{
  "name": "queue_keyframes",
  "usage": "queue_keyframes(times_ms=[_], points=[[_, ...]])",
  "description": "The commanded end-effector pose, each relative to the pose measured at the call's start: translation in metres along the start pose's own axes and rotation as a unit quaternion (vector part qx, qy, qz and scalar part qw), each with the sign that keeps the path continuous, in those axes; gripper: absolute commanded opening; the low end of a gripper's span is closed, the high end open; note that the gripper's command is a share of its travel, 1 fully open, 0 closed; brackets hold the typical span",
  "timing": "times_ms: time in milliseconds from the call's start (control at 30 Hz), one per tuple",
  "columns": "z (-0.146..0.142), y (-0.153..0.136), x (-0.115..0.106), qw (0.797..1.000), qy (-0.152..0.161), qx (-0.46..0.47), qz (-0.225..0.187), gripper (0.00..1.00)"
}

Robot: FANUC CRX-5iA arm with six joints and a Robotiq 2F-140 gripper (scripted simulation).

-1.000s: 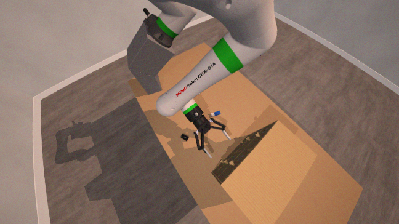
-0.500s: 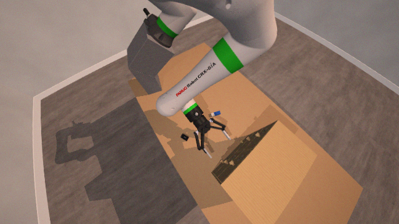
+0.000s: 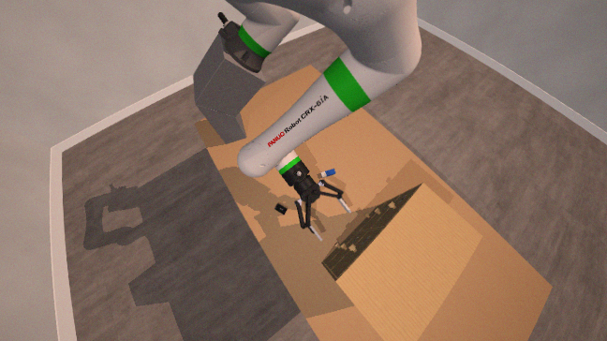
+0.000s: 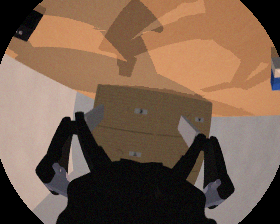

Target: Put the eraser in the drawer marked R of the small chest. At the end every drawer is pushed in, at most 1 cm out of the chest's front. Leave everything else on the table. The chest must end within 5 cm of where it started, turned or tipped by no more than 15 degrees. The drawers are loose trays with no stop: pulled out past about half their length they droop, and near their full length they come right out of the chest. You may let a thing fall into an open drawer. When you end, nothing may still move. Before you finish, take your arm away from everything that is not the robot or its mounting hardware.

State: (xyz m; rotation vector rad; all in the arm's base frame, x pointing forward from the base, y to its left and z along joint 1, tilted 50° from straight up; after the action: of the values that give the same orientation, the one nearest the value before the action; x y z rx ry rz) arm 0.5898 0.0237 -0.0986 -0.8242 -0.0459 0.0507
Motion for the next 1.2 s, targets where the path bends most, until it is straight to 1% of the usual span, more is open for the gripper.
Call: queue_keyframes(times_ms=[0, 233, 400, 633, 700, 967, 1167], points=[[0.000, 0.000, 0.000, 1.000, 0.000, 0.000, 0.000, 1.00], [0.000, -0.001, 0.000, 1.000, 0.000, 0.000, 0.000, 1.00], [-0.001, -0.008, -0.003, 1.000, 0.000, 0.000, 0.000, 1.00], [-0.003, -0.035, -0.013, 1.000, 0.000, 0.000, 0.000, 1.00], [-0.003, -0.035, -0.013, 1.000, 0.000, 0.000, 0.000, 1.00], [-0.005, -0.070, -0.026, 1.000, 0.000, 0.000, 0.000, 1.00], [-0.006, -0.083, -0.030, 1.000, 0.000, 0.000, 0.000, 1.00]])
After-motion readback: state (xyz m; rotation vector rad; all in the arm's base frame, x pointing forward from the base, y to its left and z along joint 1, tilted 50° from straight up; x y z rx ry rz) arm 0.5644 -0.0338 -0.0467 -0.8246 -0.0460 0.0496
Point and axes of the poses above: the point where the finger pads meet when closed, its own x axis out along the fingers, its own z axis across the jaws, y = z × x, the point moved 10 cm from there along -x, back along the fingers, and after that the axes turned 4 degrees about -x, right-handed, at the moved point
